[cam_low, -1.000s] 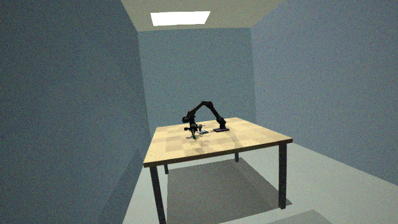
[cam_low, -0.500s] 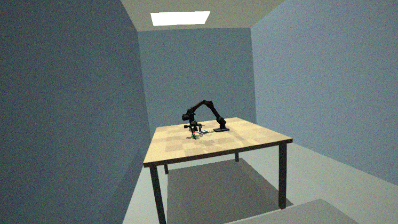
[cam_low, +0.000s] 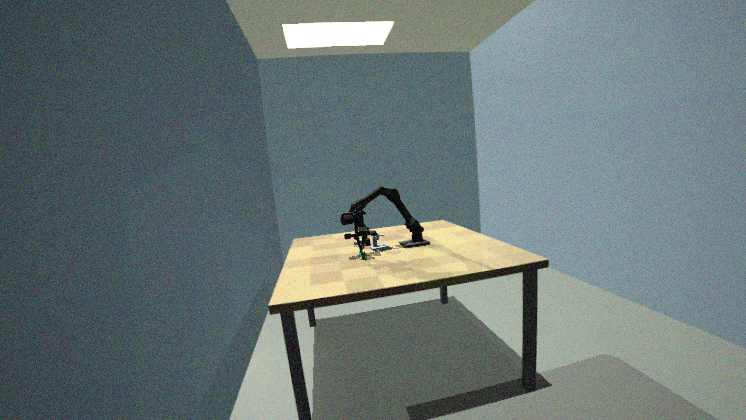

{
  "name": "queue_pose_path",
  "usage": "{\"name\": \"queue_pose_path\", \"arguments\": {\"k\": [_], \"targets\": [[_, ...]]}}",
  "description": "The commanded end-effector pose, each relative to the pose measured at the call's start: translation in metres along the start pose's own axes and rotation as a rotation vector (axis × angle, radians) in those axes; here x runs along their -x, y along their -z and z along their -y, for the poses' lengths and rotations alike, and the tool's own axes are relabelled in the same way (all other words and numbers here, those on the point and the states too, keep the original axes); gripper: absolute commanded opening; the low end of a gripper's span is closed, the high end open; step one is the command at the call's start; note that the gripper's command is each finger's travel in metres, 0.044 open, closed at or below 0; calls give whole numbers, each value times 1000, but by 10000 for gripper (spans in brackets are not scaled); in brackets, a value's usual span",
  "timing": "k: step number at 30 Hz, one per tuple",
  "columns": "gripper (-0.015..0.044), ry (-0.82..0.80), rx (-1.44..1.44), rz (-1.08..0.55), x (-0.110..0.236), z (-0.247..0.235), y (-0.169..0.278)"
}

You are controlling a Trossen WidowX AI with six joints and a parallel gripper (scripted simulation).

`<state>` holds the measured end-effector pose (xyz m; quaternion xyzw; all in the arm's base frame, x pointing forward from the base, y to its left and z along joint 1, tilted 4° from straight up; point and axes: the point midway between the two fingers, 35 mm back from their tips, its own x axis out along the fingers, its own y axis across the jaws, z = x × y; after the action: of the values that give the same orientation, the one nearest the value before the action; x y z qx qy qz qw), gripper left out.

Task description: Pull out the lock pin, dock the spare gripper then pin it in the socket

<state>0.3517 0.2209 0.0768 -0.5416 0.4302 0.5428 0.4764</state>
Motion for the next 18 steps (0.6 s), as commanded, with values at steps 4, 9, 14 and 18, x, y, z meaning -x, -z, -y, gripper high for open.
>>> {"name": "queue_pose_path", "arguments": {"k": [4,9,14,18], "targets": [[0,-5,-1,-2,7,0,22],[0,-5,-1,-3,12,0,37],[0,-5,0,-4,14,0,44],[0,-3,0,-5,10,0,45]]}}
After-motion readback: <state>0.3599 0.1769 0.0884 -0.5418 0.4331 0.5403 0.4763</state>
